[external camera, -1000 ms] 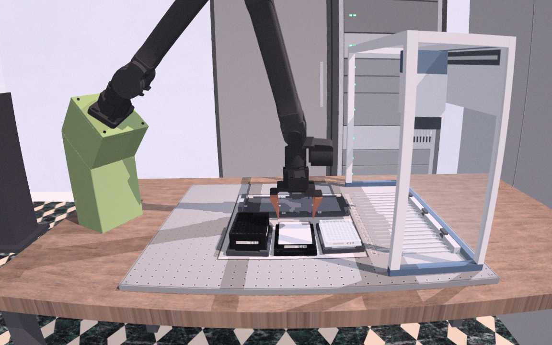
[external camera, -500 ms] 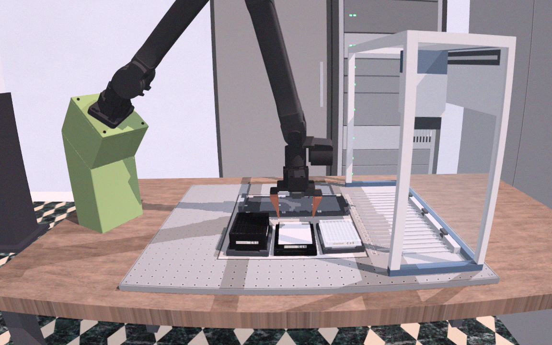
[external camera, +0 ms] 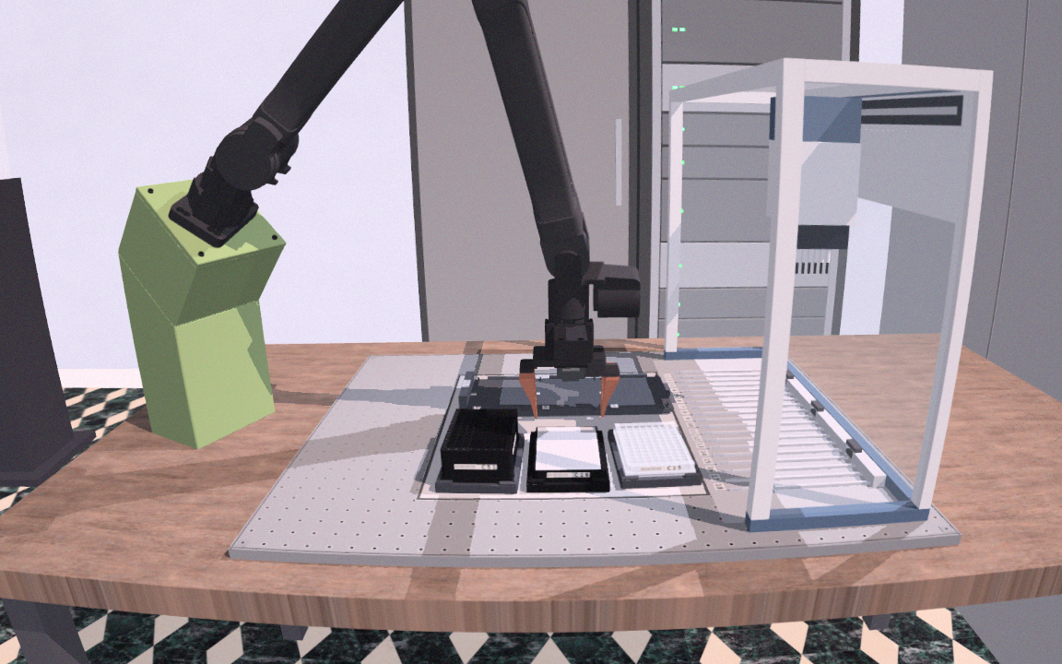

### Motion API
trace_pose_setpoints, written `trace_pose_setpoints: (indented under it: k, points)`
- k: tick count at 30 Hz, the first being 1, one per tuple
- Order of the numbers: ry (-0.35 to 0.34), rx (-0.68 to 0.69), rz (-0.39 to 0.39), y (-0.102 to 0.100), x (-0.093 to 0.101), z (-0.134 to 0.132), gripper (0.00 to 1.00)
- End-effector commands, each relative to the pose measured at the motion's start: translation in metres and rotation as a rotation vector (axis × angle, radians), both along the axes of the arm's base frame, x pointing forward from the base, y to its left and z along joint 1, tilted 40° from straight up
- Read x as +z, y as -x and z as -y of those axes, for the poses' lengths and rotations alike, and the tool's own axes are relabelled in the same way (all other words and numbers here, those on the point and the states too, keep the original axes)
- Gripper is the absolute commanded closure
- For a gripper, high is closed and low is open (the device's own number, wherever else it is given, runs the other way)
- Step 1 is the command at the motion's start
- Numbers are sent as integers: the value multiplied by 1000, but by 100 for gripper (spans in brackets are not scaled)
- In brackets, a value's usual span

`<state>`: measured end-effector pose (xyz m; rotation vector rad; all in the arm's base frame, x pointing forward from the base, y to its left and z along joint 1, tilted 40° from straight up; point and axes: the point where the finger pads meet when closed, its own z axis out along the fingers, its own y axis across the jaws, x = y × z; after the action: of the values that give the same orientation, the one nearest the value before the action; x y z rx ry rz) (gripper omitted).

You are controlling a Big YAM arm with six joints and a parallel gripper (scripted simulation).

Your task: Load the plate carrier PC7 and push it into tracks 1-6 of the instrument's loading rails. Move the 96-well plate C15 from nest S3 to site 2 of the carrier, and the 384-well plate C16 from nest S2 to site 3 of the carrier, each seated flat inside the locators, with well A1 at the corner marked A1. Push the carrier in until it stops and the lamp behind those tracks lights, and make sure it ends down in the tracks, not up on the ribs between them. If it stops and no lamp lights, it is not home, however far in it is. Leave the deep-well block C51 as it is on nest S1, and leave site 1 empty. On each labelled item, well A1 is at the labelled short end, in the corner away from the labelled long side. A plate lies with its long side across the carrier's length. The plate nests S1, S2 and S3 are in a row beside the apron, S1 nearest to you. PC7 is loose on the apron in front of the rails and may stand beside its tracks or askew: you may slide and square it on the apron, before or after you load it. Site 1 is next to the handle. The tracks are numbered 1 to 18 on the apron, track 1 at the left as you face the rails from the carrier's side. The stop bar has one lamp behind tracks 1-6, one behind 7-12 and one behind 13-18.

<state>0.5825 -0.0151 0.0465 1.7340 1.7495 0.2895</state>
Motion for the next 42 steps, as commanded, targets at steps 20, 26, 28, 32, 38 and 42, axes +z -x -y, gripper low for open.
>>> trace_pose_setpoints:
  k: [20, 26, 28, 32, 38, 42]
  points:
    - [-11, 27, 13, -9, 0, -26, 0]
    - [-11, 27, 13, -9, -1, -28, 0]
    - [-11, 27, 13, -9, -1, -29, 0]
    - [-10, 28, 11, -9, -1, -30, 0]
    - [-11, 27, 11, -9, -2, -32, 0]
    - [-11, 27, 11, -9, -2, -33, 0]
